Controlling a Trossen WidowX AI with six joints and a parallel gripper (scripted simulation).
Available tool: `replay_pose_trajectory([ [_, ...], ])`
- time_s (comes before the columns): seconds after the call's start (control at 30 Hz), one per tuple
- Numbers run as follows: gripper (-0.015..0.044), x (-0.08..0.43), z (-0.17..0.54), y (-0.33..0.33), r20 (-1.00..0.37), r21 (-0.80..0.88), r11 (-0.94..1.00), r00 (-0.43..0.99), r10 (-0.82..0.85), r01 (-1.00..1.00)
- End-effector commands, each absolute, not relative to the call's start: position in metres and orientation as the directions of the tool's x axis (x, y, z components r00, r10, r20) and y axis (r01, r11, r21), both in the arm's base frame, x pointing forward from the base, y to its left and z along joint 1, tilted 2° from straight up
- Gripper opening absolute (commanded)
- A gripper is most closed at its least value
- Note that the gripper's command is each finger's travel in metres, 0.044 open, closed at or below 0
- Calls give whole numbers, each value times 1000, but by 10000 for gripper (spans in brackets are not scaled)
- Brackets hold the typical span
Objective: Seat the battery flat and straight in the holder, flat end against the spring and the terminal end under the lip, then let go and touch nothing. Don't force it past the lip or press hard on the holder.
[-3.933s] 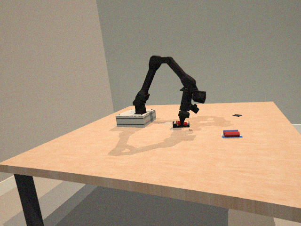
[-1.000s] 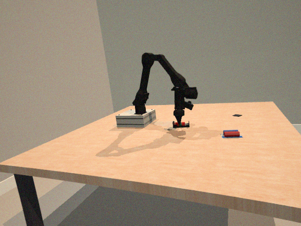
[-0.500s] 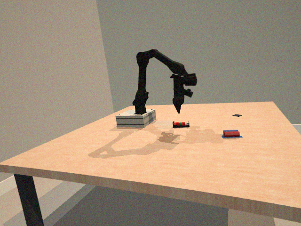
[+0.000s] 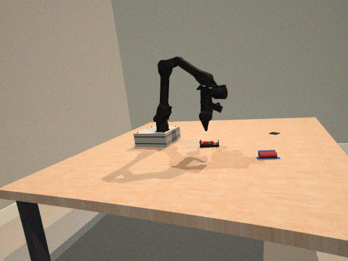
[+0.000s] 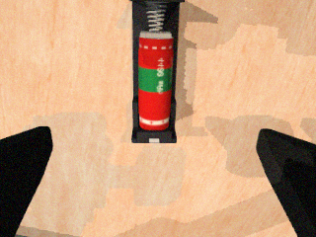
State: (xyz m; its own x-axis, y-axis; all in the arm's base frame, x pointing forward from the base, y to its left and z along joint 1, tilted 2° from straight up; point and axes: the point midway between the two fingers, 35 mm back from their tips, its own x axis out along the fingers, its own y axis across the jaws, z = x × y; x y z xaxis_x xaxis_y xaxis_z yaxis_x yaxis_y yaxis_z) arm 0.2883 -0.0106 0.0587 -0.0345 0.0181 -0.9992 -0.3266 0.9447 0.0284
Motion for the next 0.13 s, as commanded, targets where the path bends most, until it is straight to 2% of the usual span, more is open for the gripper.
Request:
replay_pose_trajectory([
  [0.0, 440, 288, 59, -11, -999, 29, 943, -34, 18, -331],
  [0.1, 440, 288, 59, -11, -999, 29, 943, -34, 18, -331],
])
